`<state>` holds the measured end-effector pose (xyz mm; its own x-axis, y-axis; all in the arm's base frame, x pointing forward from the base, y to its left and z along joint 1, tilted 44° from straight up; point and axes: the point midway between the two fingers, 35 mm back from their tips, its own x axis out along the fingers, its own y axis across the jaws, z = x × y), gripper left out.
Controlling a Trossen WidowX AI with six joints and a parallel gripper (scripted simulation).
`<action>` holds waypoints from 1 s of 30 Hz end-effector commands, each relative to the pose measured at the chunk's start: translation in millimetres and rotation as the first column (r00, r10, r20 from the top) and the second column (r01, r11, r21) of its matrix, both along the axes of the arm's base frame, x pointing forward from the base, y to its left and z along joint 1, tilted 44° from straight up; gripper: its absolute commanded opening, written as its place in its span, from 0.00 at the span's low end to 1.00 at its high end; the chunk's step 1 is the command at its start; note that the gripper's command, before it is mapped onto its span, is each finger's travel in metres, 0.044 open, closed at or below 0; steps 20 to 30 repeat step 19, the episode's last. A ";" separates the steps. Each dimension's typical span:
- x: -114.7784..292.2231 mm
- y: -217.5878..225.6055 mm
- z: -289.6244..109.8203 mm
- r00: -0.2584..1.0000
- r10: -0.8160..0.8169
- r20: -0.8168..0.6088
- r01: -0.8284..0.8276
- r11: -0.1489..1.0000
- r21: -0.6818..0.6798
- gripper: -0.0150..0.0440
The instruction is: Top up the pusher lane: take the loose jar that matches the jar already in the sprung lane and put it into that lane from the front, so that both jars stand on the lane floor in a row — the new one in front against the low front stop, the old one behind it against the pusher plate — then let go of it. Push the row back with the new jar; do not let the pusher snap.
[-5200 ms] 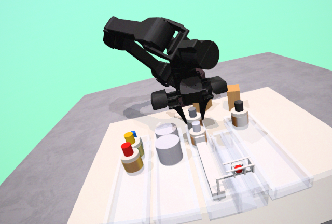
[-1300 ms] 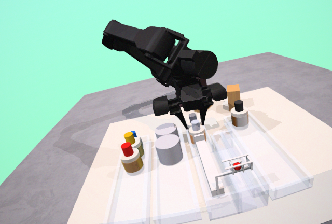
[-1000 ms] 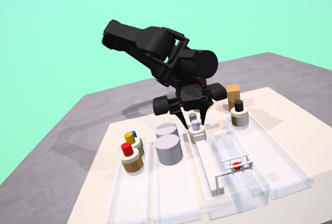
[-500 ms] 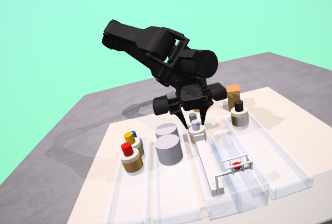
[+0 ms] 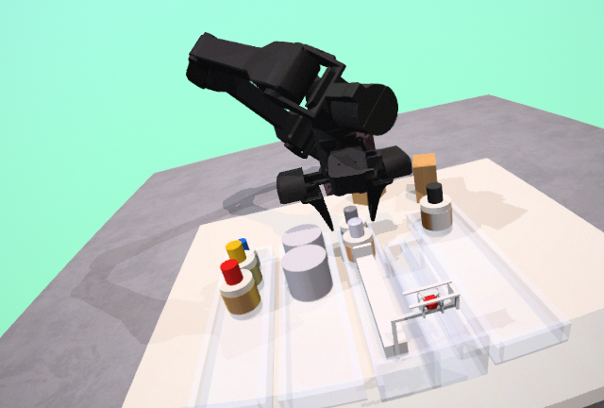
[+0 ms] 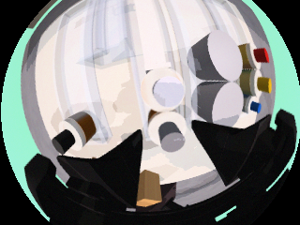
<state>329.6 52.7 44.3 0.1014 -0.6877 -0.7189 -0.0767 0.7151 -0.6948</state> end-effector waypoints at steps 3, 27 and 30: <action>1.4 9.4 8.1 1.000 0.002 0.012 -0.002 1.000 0.009 0.75; -36.8 7.3 7.5 1.000 0.002 0.009 -0.002 1.000 0.010 0.75; -36.8 7.3 7.5 1.000 0.002 0.009 -0.002 1.000 0.010 0.75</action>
